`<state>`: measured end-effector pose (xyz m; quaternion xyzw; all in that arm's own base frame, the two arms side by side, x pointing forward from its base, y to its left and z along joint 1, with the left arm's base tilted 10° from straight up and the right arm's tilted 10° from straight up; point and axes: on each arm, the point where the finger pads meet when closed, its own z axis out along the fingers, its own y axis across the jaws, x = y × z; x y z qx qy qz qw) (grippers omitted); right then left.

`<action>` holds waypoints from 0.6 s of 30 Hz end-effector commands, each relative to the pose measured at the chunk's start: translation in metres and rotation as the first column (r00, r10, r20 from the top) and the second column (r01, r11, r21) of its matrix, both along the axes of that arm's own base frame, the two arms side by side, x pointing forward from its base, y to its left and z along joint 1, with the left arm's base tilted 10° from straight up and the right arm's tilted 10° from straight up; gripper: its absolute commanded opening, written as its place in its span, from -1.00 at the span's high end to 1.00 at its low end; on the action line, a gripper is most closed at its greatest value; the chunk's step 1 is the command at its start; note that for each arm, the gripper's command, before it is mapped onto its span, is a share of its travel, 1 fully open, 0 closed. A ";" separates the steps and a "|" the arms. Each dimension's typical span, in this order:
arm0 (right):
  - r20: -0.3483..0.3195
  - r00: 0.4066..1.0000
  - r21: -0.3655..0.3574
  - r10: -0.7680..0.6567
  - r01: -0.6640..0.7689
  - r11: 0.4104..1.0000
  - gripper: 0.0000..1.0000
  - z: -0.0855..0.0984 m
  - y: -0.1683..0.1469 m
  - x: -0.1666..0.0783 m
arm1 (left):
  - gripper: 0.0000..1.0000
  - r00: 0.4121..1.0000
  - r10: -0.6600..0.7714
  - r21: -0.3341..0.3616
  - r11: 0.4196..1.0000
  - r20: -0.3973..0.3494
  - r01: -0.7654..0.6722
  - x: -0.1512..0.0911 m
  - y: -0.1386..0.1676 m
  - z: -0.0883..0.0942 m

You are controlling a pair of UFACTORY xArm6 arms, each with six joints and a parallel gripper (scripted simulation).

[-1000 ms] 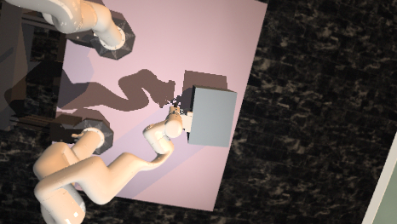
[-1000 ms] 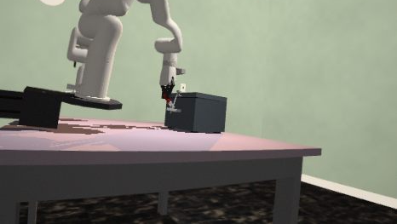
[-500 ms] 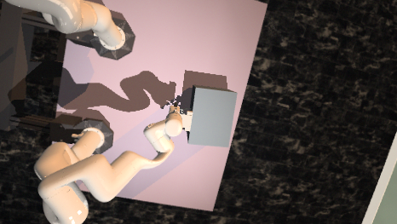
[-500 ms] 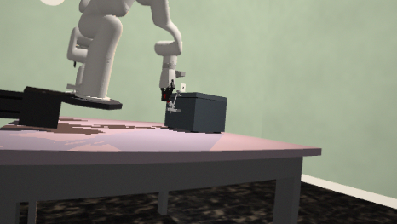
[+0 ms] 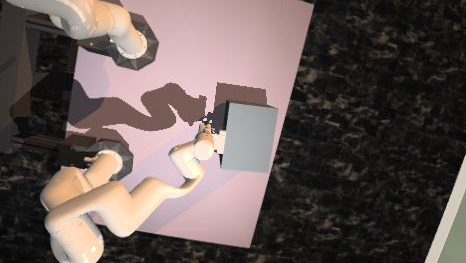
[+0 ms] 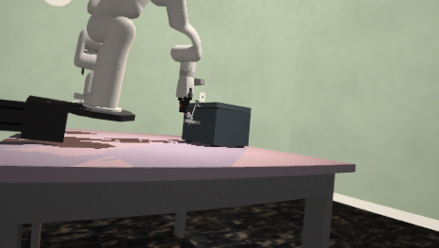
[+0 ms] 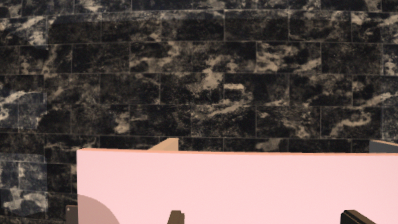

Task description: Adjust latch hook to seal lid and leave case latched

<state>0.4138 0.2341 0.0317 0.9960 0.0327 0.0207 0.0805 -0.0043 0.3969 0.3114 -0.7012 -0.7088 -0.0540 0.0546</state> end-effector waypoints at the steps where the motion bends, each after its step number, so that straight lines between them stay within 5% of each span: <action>1: 0.003 1.000 0.001 -0.001 0.001 1.000 0.63 0.002 0.000 0.001 | -1.00 1.000 0.000 0.004 1.000 0.000 0.000 0.000 0.001 0.002; 18: 0.055 0.998 0.004 0.008 -0.008 1.000 0.63 -0.008 -0.002 -0.007 | -1.00 1.000 0.000 0.004 1.000 0.000 0.000 0.000 0.001 0.002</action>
